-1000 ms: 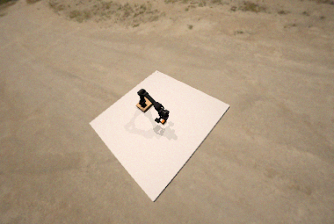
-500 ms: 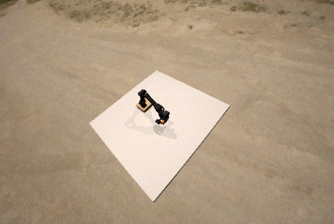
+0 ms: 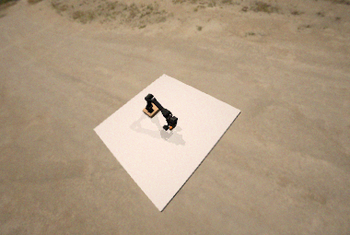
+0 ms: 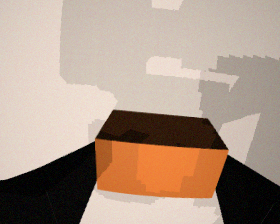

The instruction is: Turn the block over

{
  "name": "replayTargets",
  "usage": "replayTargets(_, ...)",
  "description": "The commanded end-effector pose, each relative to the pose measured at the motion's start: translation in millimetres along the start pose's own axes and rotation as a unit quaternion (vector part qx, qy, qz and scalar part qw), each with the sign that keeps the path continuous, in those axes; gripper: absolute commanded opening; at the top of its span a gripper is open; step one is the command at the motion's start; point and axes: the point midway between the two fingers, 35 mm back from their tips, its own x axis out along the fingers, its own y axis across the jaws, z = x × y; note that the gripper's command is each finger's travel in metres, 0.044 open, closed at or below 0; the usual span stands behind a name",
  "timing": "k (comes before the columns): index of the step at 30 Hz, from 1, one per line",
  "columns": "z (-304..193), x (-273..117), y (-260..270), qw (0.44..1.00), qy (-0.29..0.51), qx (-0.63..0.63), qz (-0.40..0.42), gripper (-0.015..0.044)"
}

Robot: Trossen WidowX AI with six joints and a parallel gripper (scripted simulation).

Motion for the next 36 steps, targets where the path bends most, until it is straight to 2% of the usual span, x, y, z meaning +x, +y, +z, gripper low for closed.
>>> replayTargets(1,-2,3,0,1.0,0.004,-0.002,-0.001,0.0235)
replayTargets(12,-2,3,0,1.0,0.004,-0.002,-0.001,0.0162)
replayTargets(18,-1,-26,0,1.0,0.004,-0.002,-0.001,0.0005)
replayTargets(25,-1,-26,0,1.0,-0.001,-0.002,-0.001,0.0)
replayTargets(36,2,-18,0,0.997,-0.082,-0.002,0.0,0.0)
